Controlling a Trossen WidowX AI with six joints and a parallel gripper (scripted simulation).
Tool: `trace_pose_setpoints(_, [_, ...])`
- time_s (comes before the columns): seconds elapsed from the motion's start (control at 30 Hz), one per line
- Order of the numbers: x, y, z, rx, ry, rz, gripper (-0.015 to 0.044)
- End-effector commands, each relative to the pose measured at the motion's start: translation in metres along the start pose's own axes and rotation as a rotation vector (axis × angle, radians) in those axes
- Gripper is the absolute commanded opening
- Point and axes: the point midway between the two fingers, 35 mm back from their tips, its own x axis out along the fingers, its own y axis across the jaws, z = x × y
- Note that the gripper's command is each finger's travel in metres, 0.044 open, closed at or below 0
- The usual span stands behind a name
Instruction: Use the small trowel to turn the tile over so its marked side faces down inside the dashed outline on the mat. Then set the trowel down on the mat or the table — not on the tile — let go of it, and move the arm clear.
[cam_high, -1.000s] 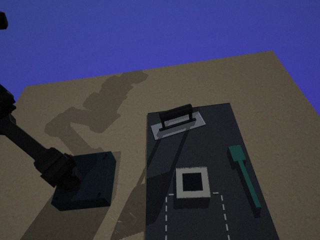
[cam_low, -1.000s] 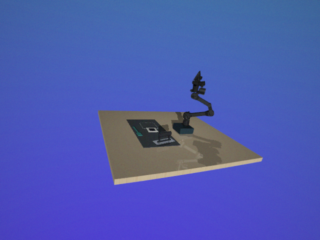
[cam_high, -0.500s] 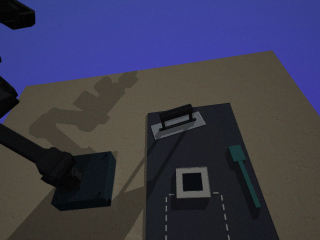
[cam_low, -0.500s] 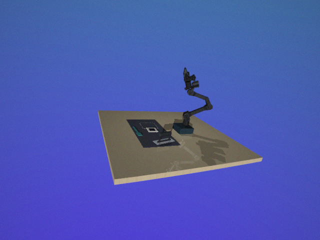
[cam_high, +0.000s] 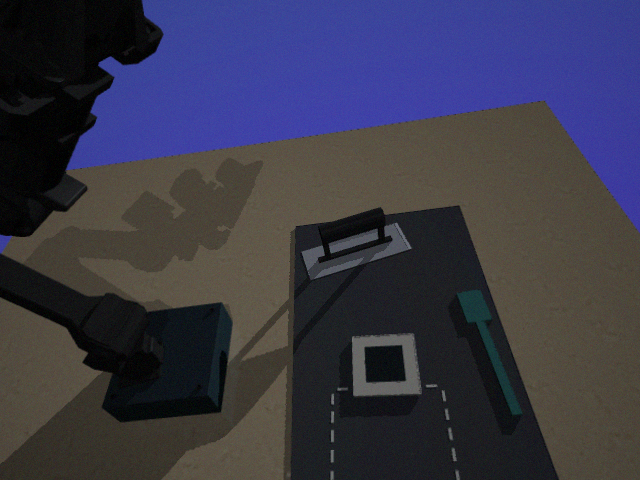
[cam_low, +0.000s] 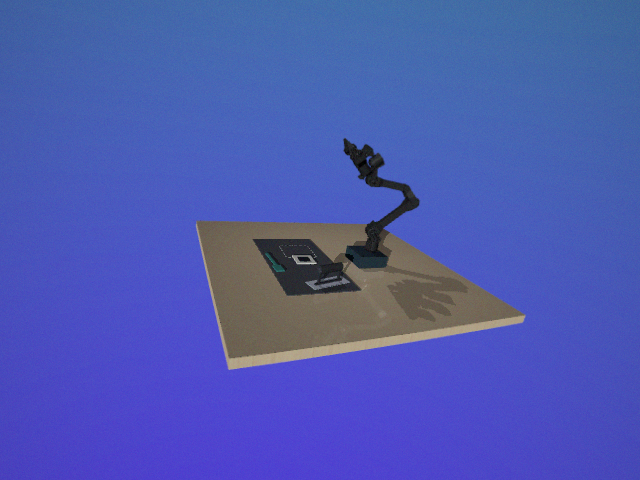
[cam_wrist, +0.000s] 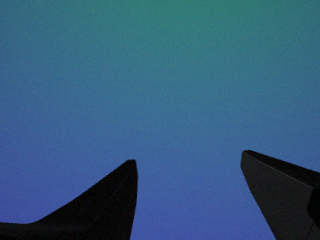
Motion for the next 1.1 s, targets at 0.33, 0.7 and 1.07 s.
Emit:
trace_pose_setpoints(0.33, [0.042,0.038,-0.1,0.25,0.371,0.082,0.027])
trace_pose_setpoints(0.7, [0.047,0.098,-0.18,0.391,0.701,0.169,0.027])
trace_pose_setpoints(1.07, [0.023,0.175,-0.249,0.443,1.052,0.287,0.027])
